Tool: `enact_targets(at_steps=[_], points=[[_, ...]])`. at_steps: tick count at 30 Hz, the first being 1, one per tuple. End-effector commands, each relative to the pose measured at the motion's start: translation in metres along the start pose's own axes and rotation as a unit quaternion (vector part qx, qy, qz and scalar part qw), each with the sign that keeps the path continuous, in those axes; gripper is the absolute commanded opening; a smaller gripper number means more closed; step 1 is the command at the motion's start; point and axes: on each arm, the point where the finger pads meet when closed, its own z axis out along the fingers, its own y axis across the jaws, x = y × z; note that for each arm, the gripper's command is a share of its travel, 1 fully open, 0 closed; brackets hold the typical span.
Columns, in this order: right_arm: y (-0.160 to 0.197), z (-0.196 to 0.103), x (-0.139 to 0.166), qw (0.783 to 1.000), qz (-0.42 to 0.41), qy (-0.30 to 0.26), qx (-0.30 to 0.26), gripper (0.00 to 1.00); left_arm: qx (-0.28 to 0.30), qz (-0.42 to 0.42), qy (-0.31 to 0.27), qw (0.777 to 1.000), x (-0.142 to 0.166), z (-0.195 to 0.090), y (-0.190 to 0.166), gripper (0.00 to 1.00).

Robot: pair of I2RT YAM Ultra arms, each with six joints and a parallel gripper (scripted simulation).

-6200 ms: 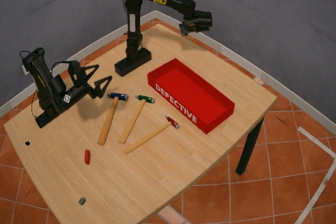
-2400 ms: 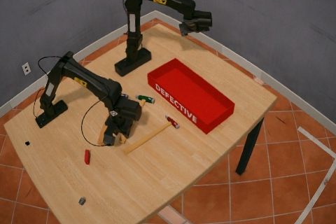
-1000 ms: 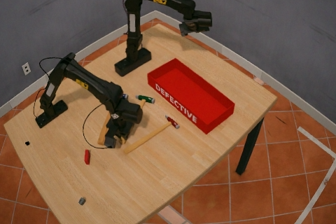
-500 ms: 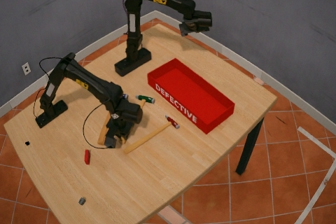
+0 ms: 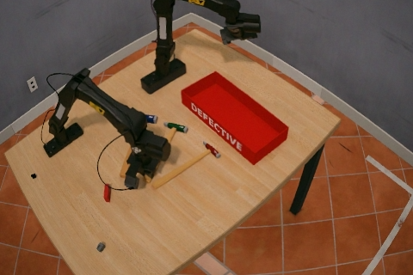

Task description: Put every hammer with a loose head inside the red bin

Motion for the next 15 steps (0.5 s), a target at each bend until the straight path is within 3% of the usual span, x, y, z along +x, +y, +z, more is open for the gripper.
enact_targets(at_steps=[1, 8, 15], points=[[-0.005, 0.001, -0.013, 1.000, -0.001, -0.011, 0.005, 0.21, 0.007, -0.004, -0.004, 1.000, -0.003, -0.003, -0.003, 1.00], [-0.006, 0.002, -0.033, 1.000, 0.000, -0.010, 0.010, 0.21, 0.007, -0.004, -0.004, 1.000, -0.003, -0.003, -0.003, 1.00], [-0.004, 0.002, -0.033, 1.000, 0.004, -0.010, 0.007, 0.21, 0.007, -0.004, -0.004, 1.000, -0.003, -0.003, -0.003, 1.00]])
